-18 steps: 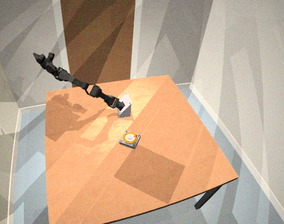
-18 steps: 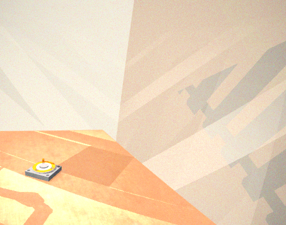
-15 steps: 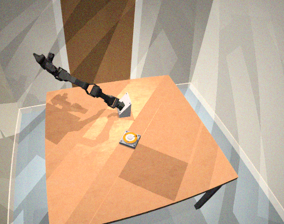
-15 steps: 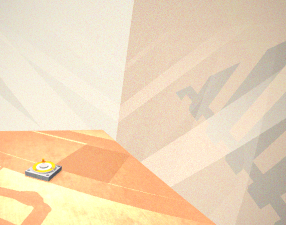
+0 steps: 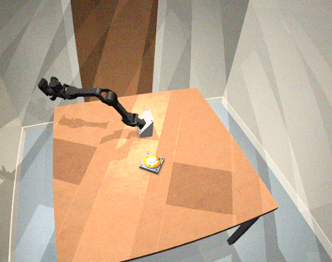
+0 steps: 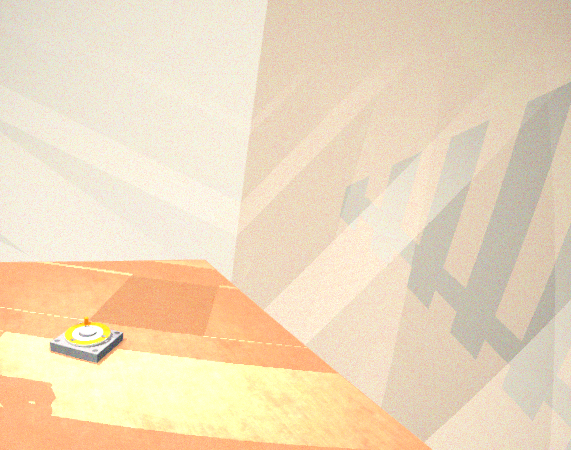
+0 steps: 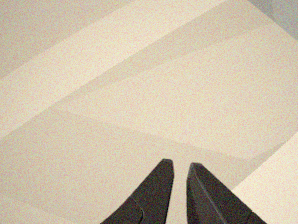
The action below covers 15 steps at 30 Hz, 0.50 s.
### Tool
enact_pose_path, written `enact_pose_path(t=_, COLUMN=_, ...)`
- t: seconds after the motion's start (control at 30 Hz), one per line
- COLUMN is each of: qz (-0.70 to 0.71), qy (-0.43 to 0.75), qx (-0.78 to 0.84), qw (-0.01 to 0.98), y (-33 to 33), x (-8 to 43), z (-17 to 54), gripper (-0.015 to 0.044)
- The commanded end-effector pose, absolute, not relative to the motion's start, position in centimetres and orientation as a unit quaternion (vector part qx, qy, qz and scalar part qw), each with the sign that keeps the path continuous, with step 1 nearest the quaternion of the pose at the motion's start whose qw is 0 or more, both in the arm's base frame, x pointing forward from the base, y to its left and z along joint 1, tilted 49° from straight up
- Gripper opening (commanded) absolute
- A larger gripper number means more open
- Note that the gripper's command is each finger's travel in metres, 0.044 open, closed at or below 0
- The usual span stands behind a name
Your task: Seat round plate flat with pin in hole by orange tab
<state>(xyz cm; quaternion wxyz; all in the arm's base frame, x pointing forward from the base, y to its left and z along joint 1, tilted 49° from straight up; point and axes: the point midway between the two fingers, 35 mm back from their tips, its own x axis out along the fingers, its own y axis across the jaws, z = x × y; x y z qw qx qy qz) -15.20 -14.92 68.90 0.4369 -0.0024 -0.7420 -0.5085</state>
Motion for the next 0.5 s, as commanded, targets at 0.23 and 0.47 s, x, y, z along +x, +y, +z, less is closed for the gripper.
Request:
enact_pose_path(t=0.23, qz=-0.54, qy=-0.662, qx=0.201, qw=0.479, y=-27.6, x=-10.1, z=62.3, gripper=0.0)
enact_pose_path(t=0.47, qz=-0.569, qy=-0.554, qx=0.3, qw=0.528, y=-34.2, x=-2.3, z=57.0, gripper=0.0)
